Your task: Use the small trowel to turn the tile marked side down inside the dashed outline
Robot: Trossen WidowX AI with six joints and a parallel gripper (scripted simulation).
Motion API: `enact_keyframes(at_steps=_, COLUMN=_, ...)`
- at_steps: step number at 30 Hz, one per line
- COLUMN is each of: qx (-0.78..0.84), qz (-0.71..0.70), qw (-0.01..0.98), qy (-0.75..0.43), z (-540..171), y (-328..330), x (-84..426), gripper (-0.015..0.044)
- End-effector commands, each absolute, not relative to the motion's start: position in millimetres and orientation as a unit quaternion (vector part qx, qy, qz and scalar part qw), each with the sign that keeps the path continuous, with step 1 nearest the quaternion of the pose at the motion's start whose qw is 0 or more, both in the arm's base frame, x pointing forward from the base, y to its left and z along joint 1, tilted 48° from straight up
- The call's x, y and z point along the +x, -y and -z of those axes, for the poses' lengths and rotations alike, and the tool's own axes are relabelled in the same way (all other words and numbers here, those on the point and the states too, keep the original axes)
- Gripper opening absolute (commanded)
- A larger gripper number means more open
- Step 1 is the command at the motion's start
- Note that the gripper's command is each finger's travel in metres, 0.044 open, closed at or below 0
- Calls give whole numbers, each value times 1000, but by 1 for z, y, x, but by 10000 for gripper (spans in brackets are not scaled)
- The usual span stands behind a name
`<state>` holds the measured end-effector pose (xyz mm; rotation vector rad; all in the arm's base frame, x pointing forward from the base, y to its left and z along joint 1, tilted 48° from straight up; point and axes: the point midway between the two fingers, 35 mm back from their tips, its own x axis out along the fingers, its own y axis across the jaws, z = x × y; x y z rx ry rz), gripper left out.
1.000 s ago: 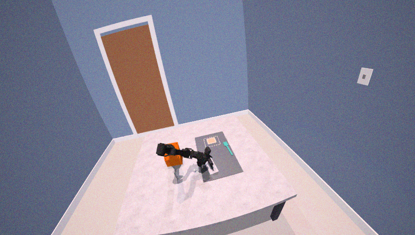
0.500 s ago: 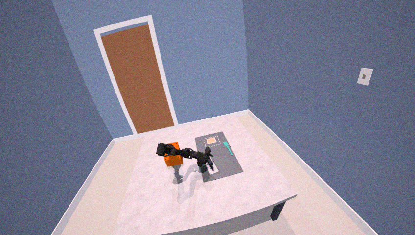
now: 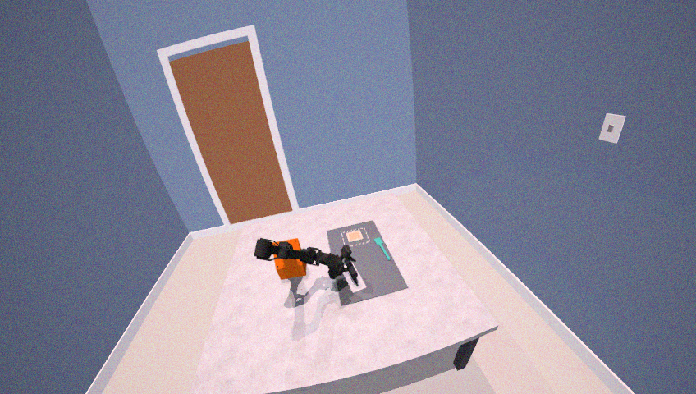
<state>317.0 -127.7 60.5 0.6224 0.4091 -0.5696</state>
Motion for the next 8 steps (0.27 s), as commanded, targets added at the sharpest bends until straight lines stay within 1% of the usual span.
enact_keyframes(at_steps=1, qx=301, qz=278, qw=889, qy=-202, z=-61, y=125, x=309, gripper=300)
enact_keyframes(at_steps=8, qx=301, qz=279, qw=889, qy=-202, z=-69, y=119, x=297, gripper=300)
